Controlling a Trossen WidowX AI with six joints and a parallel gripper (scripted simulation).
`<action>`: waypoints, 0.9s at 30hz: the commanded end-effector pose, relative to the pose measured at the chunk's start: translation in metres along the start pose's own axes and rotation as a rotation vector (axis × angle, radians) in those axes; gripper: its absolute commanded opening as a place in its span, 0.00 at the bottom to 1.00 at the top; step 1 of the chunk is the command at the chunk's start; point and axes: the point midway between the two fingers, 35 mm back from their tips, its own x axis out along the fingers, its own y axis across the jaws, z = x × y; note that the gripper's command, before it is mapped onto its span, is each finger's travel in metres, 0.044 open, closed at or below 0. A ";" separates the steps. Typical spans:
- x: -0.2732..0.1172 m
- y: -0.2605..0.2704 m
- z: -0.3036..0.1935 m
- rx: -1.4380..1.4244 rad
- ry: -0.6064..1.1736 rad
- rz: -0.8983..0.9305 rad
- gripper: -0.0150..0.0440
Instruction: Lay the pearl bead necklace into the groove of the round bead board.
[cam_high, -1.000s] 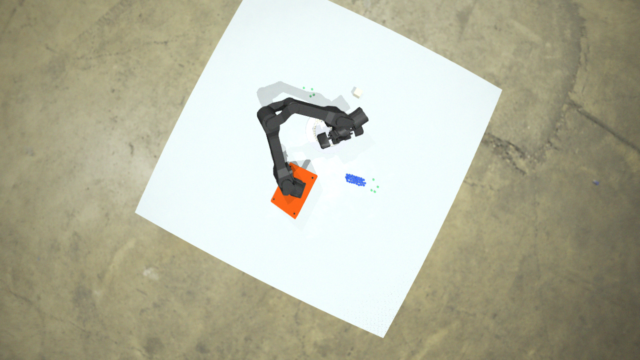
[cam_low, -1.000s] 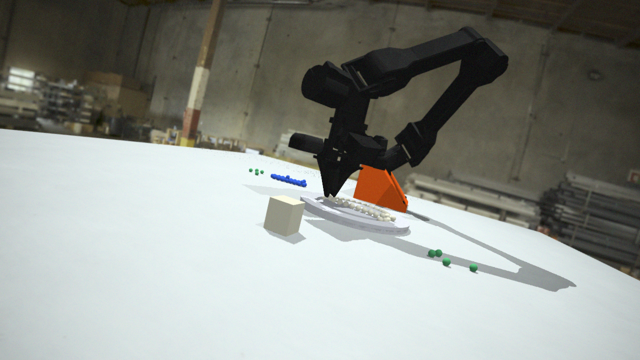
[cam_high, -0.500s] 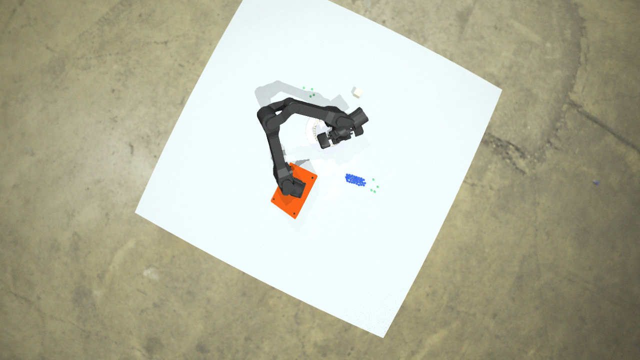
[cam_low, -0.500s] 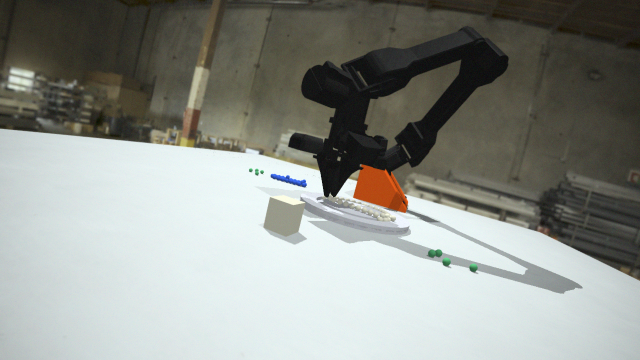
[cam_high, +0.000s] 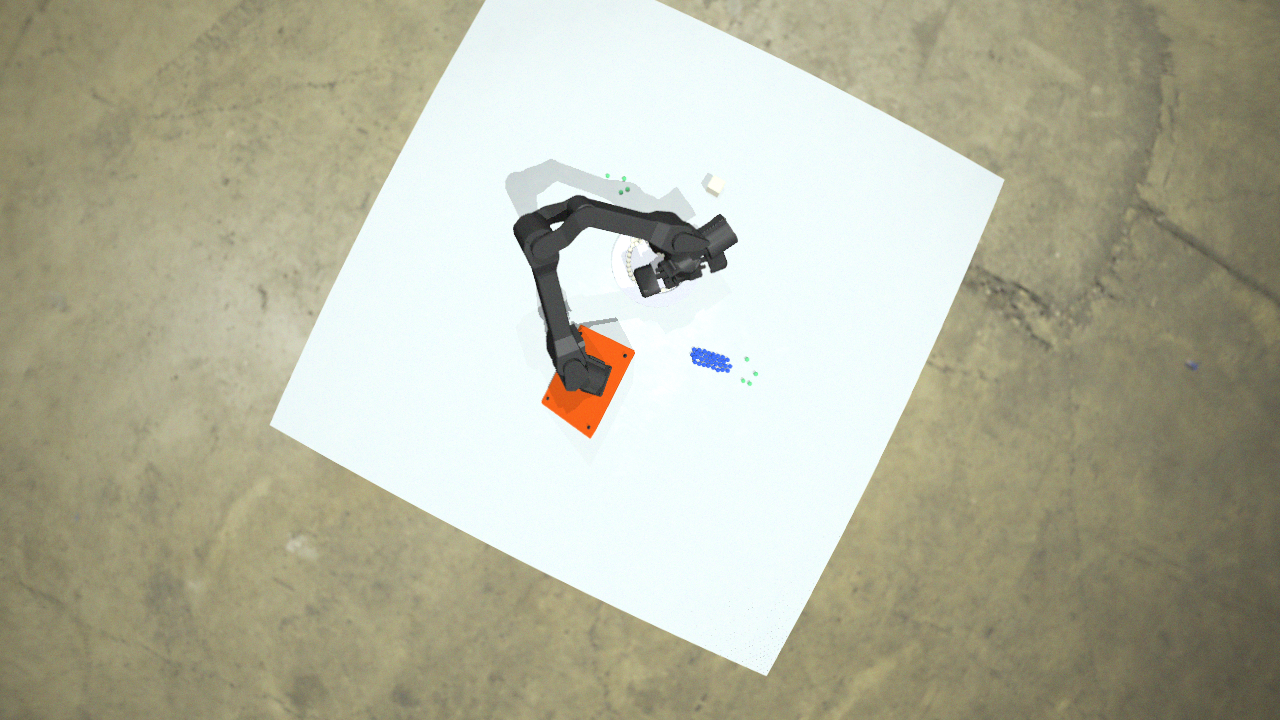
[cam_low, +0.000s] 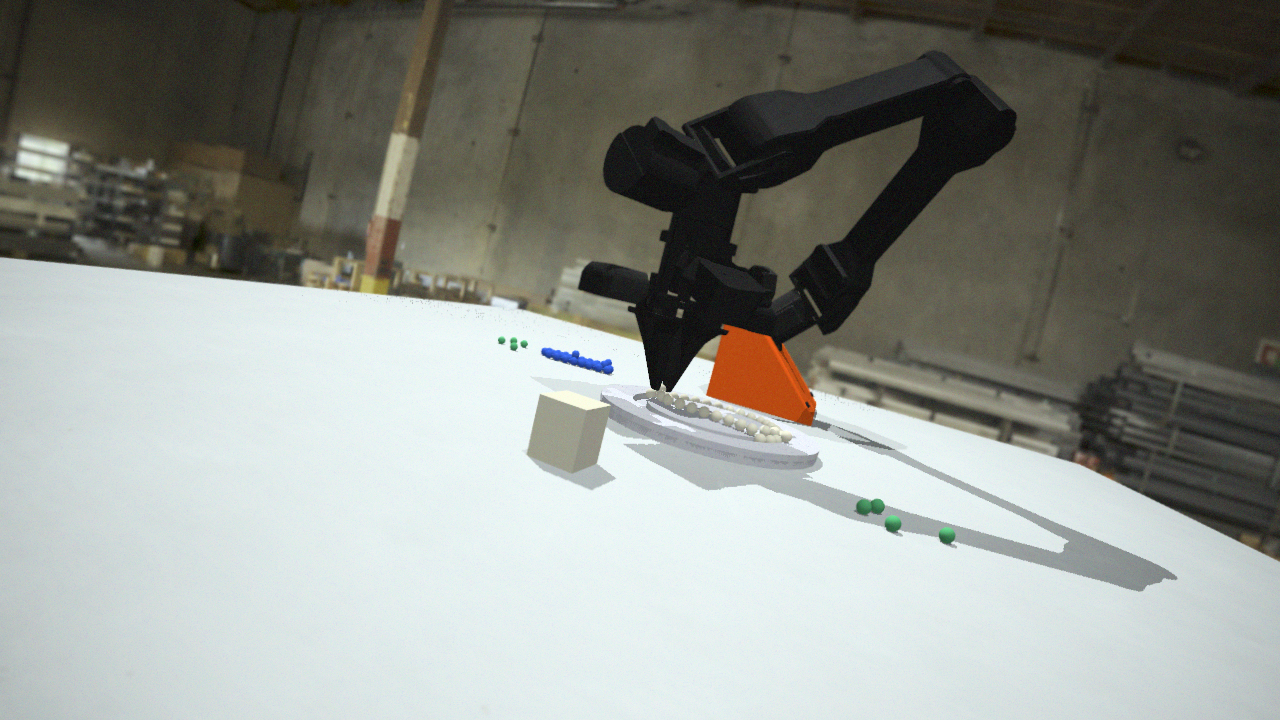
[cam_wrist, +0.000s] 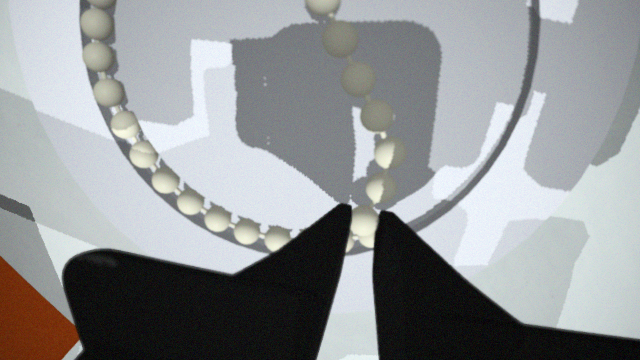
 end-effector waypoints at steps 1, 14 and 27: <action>-0.002 -0.007 -0.001 0.000 -0.003 -0.004 0.25; -0.002 -0.015 -0.003 -0.001 -0.002 -0.004 0.25; 0.003 -0.015 -0.002 -0.003 -0.004 -0.005 0.48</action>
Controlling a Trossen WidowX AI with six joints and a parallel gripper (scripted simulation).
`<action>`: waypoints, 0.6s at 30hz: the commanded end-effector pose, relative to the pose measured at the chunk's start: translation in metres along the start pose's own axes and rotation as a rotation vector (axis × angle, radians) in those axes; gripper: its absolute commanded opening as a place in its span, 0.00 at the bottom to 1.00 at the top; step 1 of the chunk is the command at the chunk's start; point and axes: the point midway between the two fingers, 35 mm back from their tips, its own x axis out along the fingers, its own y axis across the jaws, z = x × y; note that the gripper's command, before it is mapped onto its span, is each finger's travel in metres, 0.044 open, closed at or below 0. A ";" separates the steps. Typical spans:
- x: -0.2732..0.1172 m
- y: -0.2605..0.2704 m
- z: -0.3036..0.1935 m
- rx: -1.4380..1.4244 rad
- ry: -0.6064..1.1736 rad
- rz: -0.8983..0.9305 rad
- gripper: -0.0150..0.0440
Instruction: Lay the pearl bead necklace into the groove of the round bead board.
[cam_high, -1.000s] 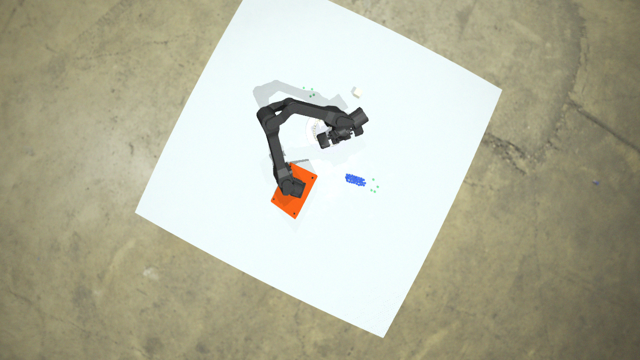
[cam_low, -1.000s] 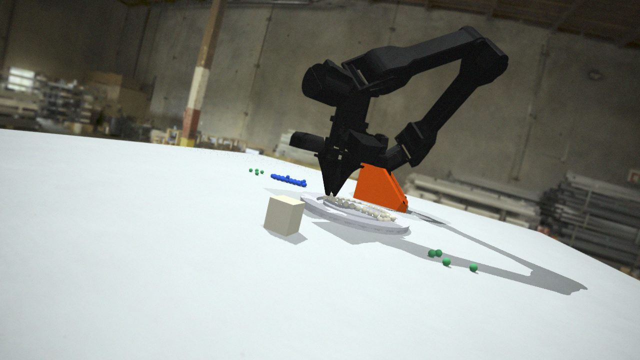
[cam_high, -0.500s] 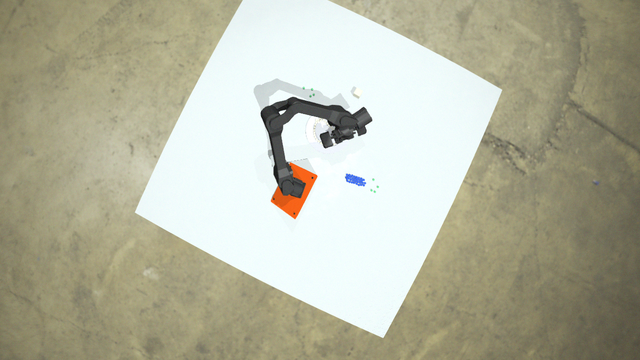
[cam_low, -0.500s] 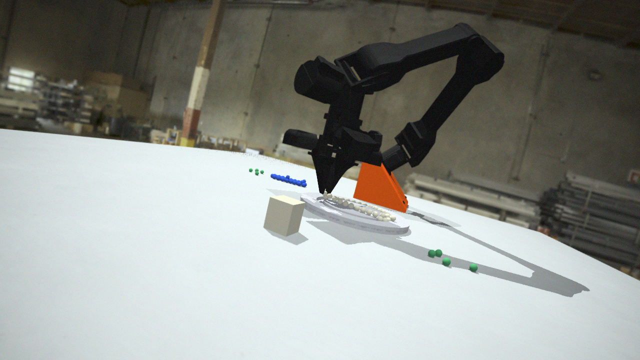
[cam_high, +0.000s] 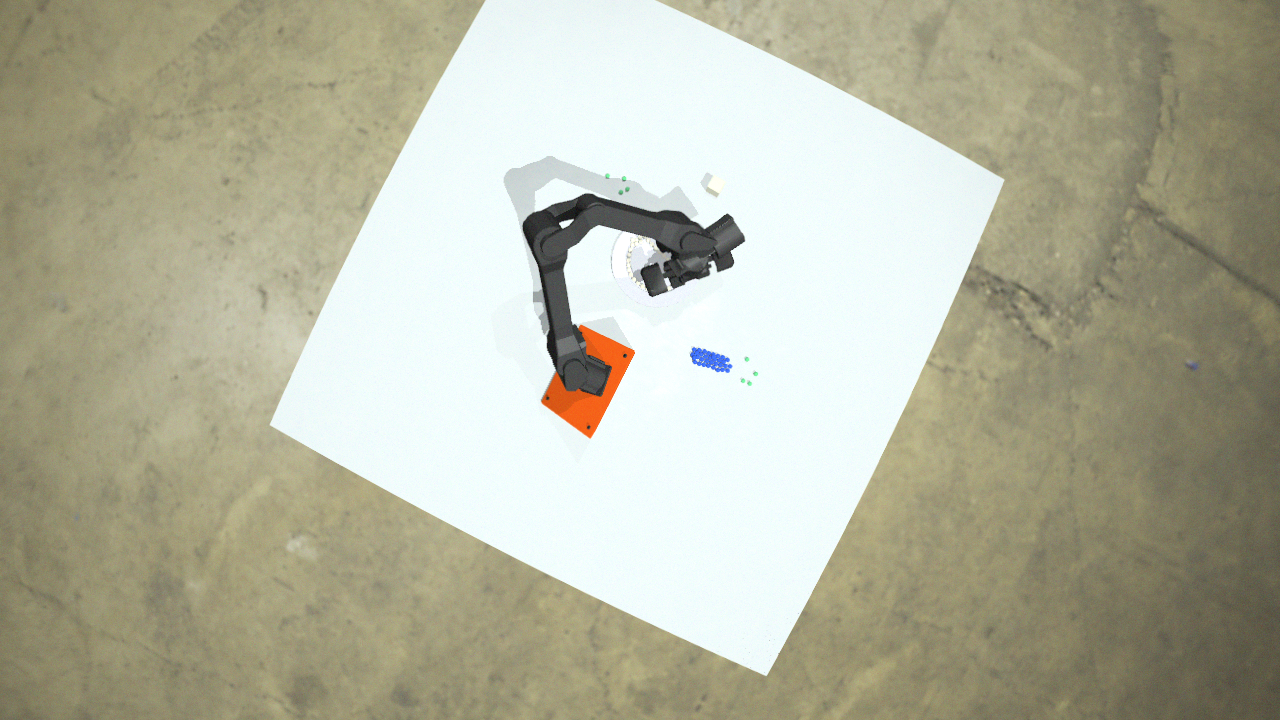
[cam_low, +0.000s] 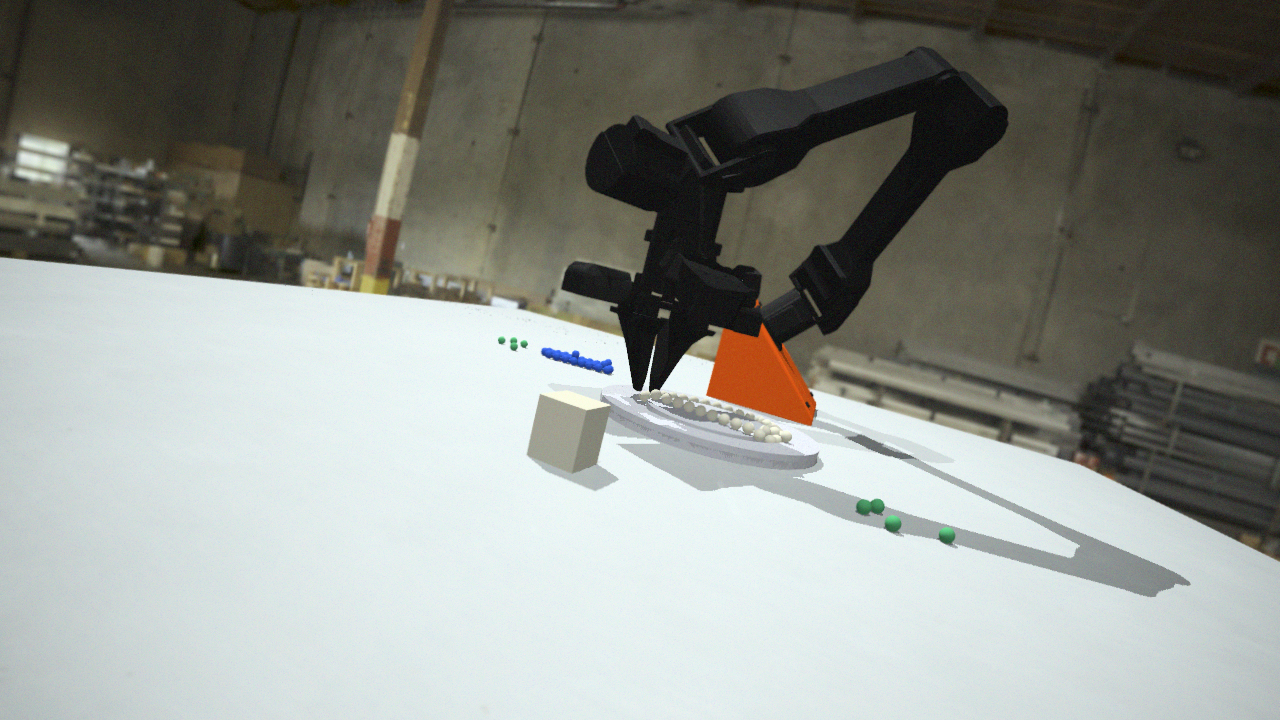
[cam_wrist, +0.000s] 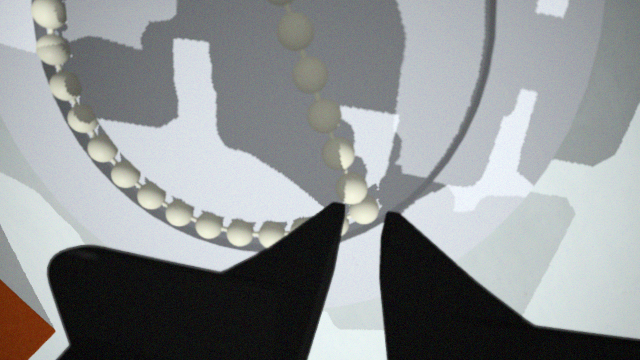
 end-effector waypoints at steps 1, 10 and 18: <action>-0.001 0.000 0.000 0.000 -0.001 -0.001 0.52; -0.004 0.000 0.000 0.002 0.000 -0.001 0.92; -0.006 0.001 0.000 0.003 0.001 0.000 1.00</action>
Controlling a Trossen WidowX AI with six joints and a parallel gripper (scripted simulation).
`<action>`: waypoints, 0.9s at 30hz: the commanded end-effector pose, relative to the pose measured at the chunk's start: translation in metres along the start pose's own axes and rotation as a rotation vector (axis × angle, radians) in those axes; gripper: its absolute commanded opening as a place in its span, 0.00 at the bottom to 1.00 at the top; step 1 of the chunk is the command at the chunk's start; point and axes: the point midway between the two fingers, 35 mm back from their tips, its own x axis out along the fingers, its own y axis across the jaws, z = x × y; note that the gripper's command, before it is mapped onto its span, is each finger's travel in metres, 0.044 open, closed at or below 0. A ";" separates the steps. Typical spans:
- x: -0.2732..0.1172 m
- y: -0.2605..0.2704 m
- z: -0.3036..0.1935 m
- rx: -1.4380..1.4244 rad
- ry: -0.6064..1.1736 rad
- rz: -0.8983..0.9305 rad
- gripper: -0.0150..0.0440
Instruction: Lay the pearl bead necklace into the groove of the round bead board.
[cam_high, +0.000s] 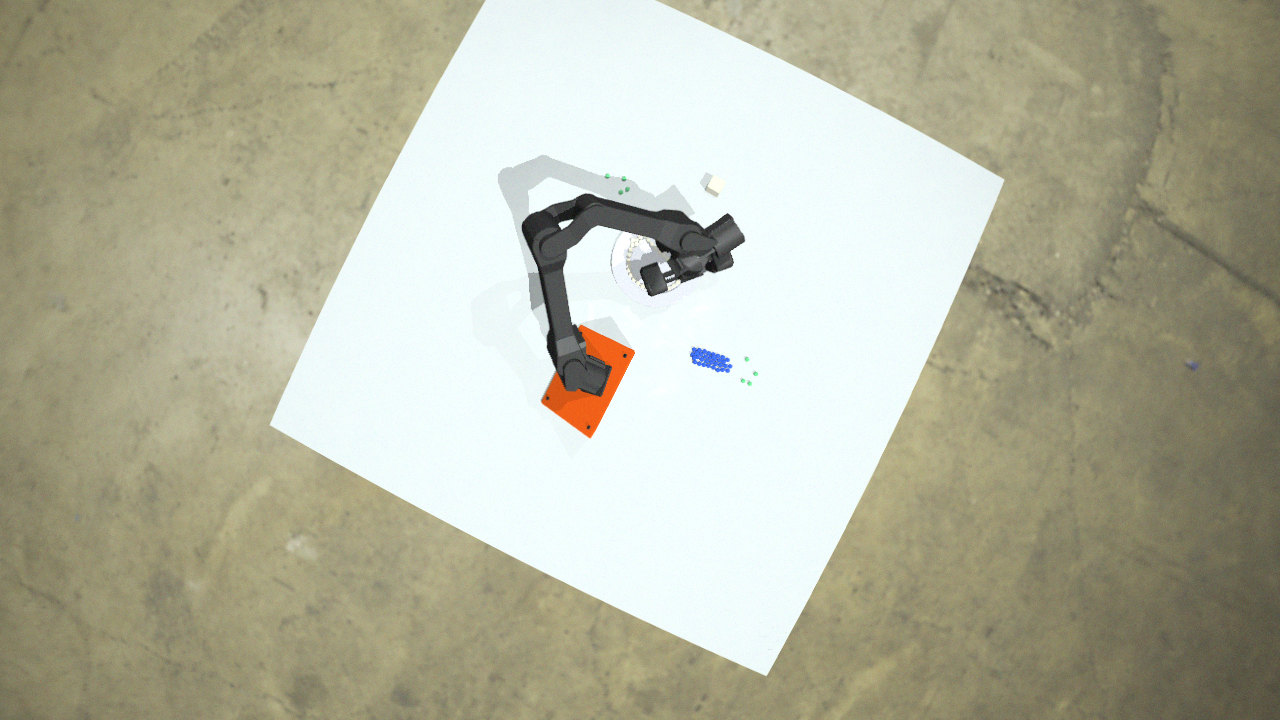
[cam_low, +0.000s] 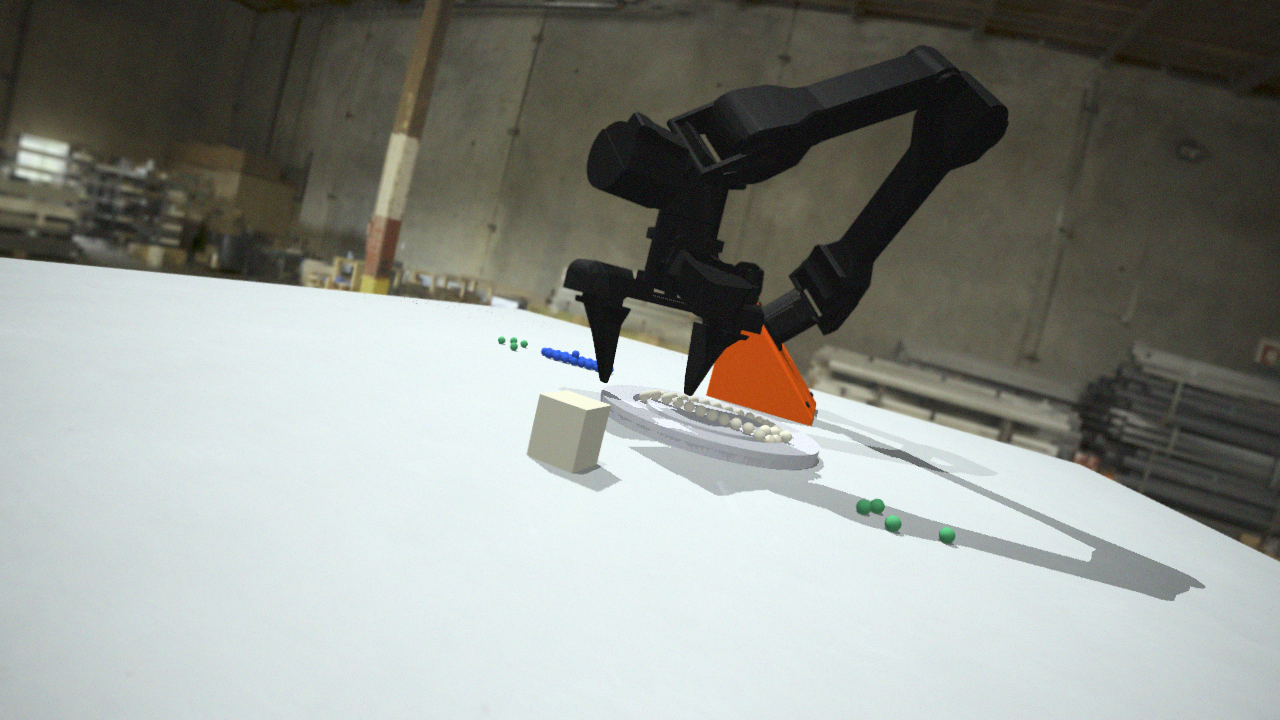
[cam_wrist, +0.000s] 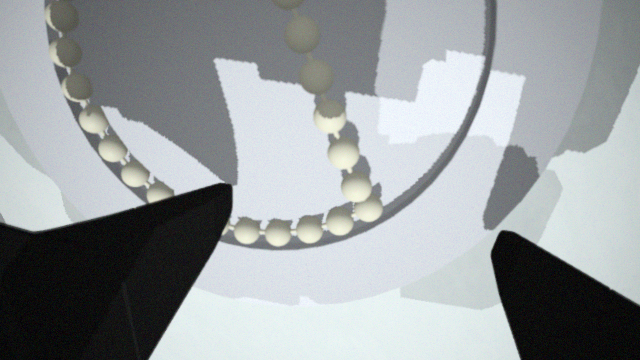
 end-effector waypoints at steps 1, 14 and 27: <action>-0.003 -0.001 -0.001 0.000 0.002 -0.004 1.00; -0.003 0.000 0.000 -0.015 0.002 -0.004 0.96; -0.034 0.004 0.010 -0.525 0.003 -0.004 0.46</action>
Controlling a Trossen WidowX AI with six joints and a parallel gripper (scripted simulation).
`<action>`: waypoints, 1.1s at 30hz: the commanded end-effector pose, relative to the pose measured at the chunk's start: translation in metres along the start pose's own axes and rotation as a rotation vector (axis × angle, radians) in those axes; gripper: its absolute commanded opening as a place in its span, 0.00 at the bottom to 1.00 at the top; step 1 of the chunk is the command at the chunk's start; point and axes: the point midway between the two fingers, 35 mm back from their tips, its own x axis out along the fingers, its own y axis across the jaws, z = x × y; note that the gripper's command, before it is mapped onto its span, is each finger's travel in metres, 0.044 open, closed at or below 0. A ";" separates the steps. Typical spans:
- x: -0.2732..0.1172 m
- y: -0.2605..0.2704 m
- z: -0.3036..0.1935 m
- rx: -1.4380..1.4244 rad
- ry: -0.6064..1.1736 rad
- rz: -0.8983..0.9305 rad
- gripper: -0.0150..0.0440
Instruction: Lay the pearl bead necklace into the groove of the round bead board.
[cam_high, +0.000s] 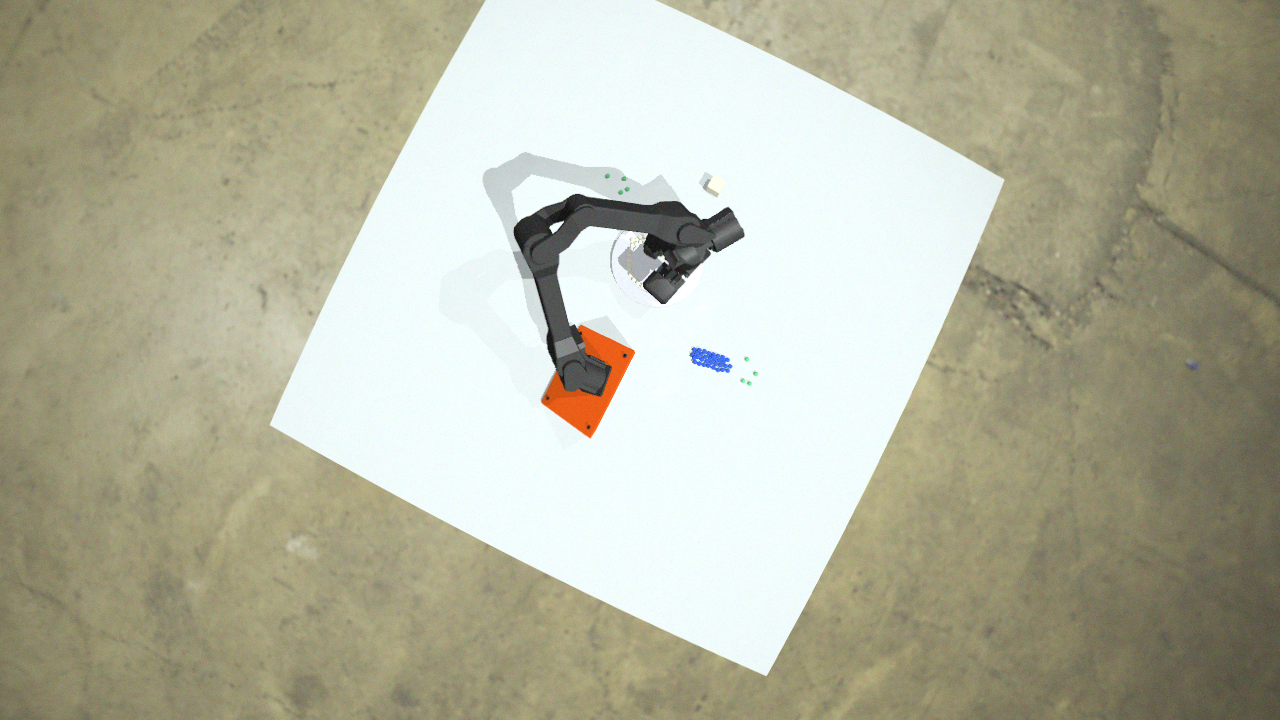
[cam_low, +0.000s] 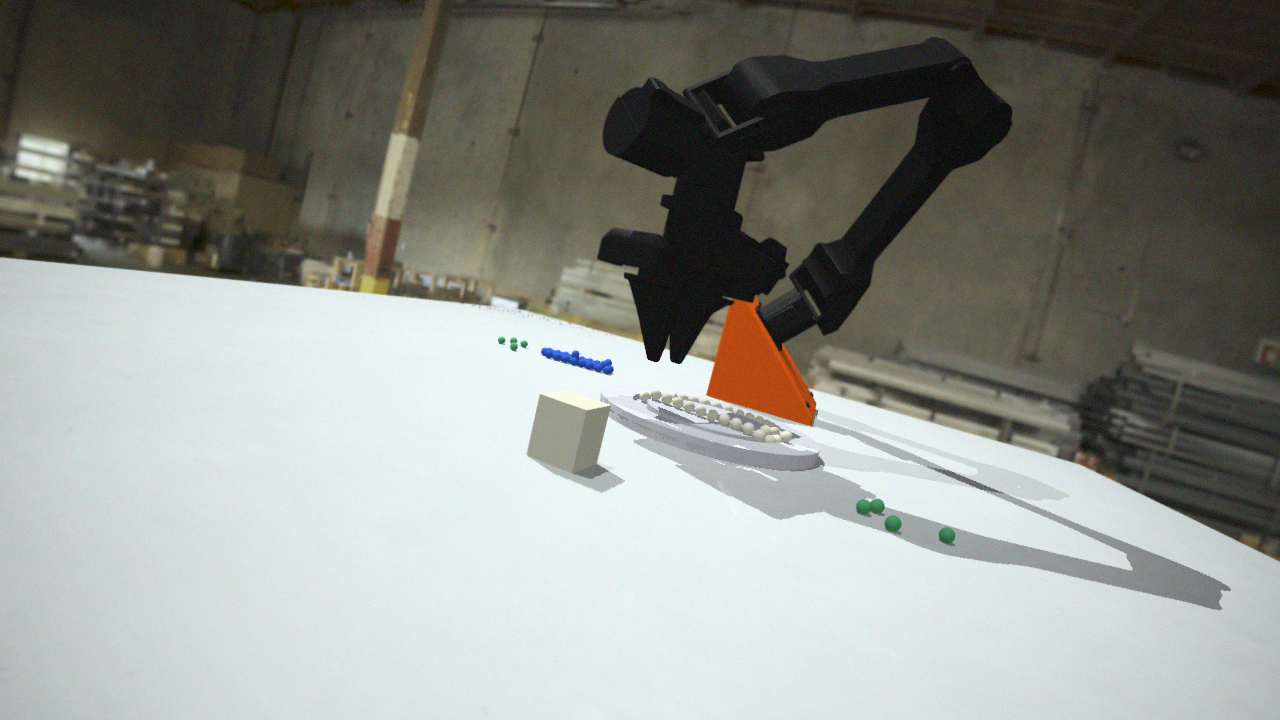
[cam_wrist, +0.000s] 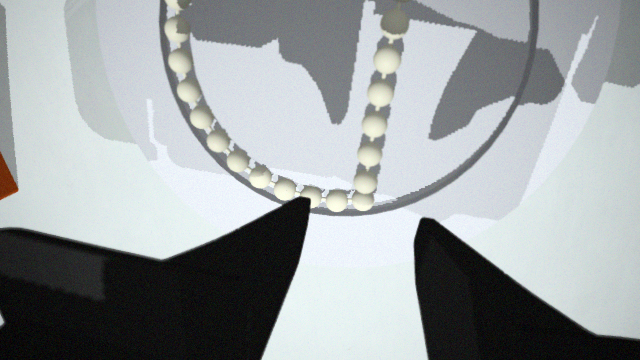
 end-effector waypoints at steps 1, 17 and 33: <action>-0.006 -0.001 0.000 -0.062 0.005 -0.004 0.46; 0.006 -0.003 0.000 -0.061 0.007 -0.010 0.46; 0.032 -0.001 0.001 -0.062 0.004 -0.004 0.46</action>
